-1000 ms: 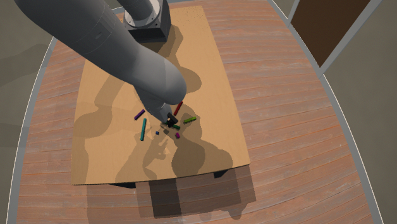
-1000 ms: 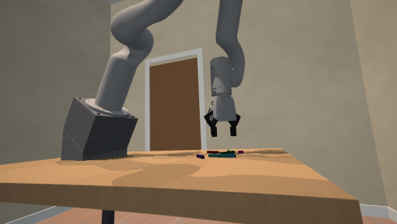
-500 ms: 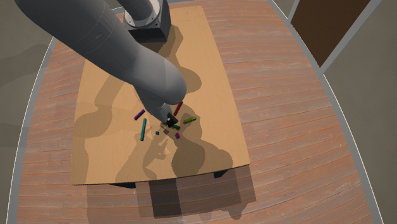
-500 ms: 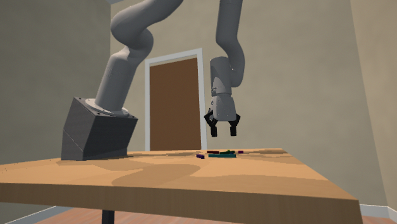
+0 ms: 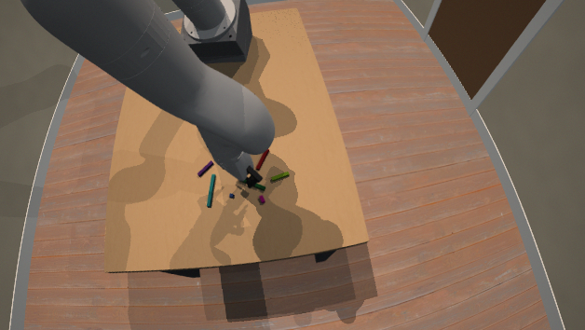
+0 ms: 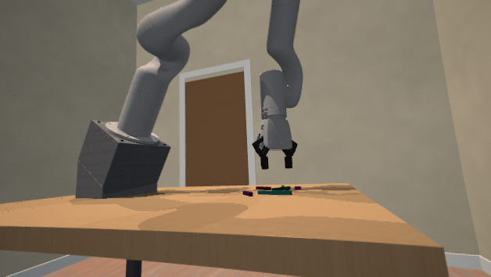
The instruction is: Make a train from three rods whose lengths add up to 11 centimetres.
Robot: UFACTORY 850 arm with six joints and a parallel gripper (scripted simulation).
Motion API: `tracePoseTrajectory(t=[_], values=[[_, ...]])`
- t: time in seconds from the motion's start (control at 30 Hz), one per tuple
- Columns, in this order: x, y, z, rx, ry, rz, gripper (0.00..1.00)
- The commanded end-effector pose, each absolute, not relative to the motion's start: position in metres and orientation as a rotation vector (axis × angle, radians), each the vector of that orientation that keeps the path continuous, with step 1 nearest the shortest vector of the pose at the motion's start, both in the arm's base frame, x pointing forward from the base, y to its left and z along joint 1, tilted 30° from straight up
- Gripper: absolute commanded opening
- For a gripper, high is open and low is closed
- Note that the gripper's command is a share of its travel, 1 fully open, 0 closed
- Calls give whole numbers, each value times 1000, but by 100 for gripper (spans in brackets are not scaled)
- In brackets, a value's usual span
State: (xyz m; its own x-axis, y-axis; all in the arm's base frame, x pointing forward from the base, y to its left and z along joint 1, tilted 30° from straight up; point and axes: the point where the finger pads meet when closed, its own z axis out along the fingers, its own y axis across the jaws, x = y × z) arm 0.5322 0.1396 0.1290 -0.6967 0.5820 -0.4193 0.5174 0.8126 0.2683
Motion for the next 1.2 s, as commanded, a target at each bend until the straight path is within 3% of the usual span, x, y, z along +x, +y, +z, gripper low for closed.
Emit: tracePoseTrajectory(t=[0.0,0.3,1.17], values=[[533,140,130,814,2502,178,100],[533,140,129,738,2523,157,100],[532,139,128,-321,2605,-125,100]])
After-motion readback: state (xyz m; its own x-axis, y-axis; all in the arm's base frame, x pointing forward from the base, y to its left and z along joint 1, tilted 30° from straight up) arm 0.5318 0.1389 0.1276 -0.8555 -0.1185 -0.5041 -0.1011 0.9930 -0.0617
